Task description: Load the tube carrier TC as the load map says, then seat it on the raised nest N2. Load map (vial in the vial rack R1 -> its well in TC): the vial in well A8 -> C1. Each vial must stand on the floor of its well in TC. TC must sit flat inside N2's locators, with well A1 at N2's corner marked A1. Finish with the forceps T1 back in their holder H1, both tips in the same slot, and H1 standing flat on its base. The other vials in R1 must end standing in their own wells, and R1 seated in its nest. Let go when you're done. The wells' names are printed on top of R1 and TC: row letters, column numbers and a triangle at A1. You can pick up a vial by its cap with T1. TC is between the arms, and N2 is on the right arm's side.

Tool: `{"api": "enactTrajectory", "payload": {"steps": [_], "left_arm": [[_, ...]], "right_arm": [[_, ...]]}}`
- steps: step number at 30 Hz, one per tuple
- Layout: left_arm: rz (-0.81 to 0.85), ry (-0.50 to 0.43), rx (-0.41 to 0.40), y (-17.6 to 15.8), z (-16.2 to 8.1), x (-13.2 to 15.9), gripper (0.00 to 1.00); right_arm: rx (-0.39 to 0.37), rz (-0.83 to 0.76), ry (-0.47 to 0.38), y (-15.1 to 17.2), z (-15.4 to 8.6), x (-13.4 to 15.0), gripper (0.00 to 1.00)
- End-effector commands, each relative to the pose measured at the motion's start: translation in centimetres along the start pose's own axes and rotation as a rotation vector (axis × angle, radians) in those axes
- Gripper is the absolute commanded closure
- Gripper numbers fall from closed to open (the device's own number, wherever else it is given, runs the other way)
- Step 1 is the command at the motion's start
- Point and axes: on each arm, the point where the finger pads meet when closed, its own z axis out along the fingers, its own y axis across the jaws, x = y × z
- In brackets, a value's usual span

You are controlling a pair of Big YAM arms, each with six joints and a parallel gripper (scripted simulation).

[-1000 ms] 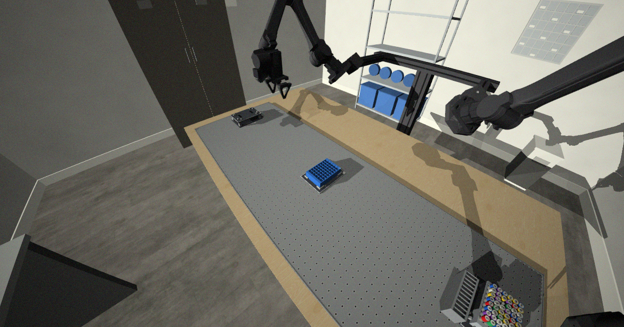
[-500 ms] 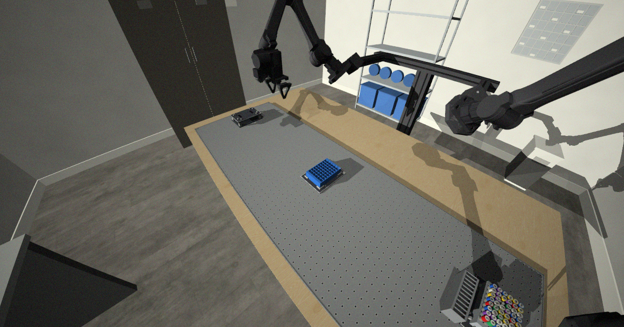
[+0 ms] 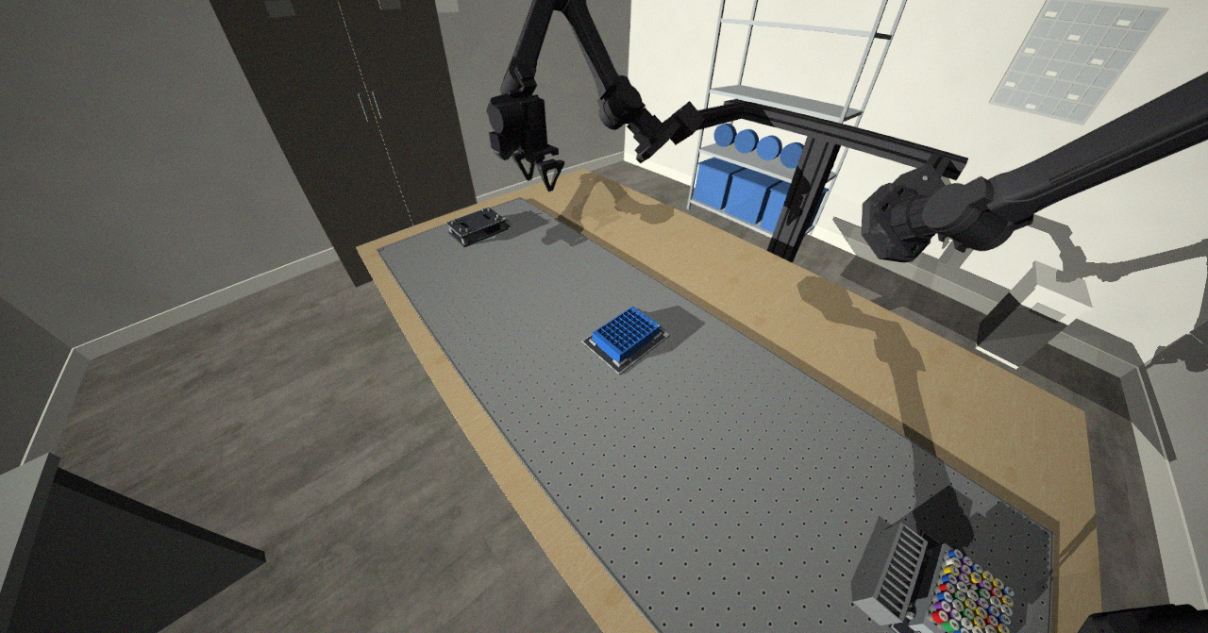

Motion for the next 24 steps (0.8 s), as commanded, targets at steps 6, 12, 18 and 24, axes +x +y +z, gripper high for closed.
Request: {"api": "enactTrajectory", "payload": {"steps": [6,12,18,24], "left_arm": [[-0.002,-0.007,-0.006,0.4,0.7,-0.5,0.89],[-0.001,-0.007,-0.005,0.5,0.6,-0.4,0.89],[0.001,-0.004,-0.003,0.3,1.0,-0.3,0.89],[0.001,-0.003,-0.003,0.3,1.0,-0.2,0.89]], "right_arm": [[-0.001,0.017,-0.012,-0.3,-0.4,-0.8,0.00],[-0.001,0.017,-0.012,-0.3,-0.4,-0.8,0.00],[-0.001,0.017,-0.012,-0.3,-0.4,-0.8,0.00],[-0.001,0.017,-0.012,-0.3,-0.4,-0.8,0.00]]}}
